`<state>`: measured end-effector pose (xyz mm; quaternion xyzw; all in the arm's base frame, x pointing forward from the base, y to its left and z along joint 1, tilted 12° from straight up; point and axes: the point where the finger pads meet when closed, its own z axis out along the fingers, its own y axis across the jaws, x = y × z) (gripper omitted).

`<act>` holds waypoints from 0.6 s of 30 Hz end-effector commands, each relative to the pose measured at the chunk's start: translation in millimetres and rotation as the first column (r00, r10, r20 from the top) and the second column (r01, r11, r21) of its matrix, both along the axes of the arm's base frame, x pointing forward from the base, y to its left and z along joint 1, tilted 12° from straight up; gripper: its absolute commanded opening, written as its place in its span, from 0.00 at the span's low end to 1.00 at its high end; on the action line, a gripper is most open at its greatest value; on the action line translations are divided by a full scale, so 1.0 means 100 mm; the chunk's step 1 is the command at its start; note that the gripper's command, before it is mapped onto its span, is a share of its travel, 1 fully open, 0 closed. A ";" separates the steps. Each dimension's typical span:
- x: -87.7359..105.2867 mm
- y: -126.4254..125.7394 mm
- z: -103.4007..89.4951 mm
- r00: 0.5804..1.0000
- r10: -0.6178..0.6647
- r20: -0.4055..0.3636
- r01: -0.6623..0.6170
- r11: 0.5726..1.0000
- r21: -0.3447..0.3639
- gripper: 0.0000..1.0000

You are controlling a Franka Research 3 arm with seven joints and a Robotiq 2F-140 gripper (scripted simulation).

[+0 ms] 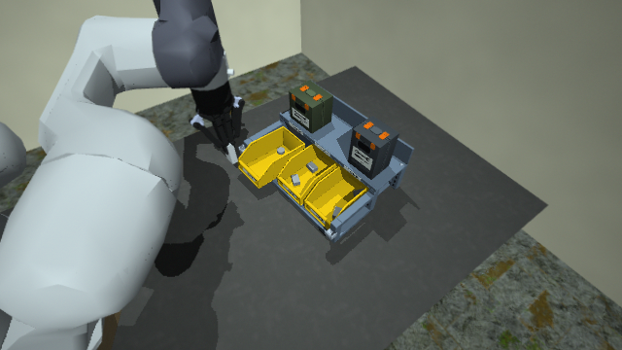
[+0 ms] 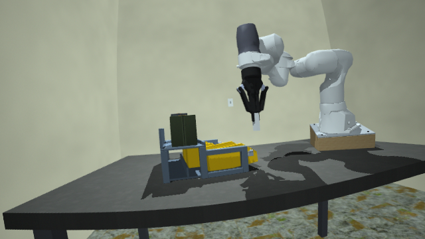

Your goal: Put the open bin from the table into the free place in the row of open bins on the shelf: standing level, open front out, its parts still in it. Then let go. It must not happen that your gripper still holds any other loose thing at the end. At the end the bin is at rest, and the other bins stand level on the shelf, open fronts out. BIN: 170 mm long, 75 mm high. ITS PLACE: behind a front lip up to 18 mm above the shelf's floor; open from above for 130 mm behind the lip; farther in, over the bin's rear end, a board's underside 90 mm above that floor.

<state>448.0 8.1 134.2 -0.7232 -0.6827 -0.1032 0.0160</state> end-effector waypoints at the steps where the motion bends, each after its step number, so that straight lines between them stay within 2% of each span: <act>1: 0.02 0.01 -0.04 1.000 0.003 0.005 -0.003 1.000 0.000 0.00; 18: 0.07 0.08 -0.47 1.000 0.003 0.005 -0.003 1.000 0.000 0.00</act>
